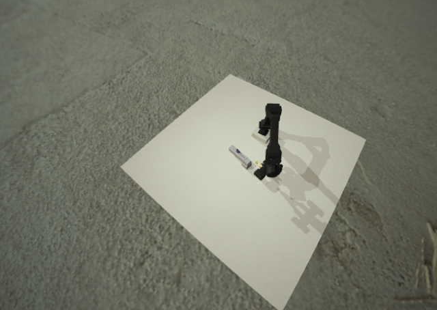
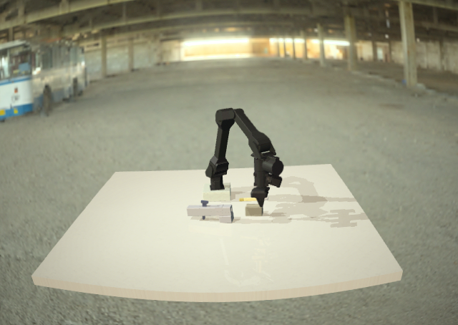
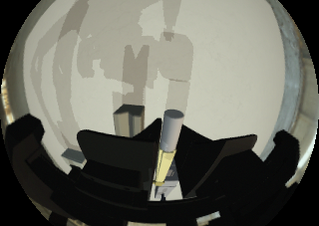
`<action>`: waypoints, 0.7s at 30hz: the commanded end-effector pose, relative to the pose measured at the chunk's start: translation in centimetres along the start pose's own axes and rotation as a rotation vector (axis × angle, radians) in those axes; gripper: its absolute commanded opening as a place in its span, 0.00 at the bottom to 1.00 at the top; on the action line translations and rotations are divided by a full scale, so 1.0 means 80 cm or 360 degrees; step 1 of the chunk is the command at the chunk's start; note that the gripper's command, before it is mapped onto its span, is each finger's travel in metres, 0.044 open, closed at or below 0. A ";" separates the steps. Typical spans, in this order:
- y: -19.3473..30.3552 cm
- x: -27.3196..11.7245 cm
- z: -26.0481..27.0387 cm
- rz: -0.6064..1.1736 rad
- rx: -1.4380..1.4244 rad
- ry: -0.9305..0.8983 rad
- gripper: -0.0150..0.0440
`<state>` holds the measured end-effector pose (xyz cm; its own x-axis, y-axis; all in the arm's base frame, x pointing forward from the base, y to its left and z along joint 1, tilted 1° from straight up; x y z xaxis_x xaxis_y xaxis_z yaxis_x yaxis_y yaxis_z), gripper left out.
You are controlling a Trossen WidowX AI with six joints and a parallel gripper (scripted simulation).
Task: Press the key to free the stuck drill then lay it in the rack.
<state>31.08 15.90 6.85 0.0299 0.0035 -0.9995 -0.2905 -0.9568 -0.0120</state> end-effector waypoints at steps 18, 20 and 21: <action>-0.010 0.005 0.044 -0.0012 0.0006 0.0002 0.25; -0.011 0.005 0.048 -0.0012 0.0006 0.0002 0.25; -0.011 0.005 0.050 -0.0012 0.0006 0.0002 0.25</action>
<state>28.02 17.70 6.16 0.0275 0.0049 -0.9996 -0.2905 -0.9568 -0.0127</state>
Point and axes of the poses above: the point midway between the two fingers, 35 mm back from their tips, its own x axis out along the fingers, its own z axis across the jaws, y = z × x, the point moved 1 cm from there along -x, back along the fingers
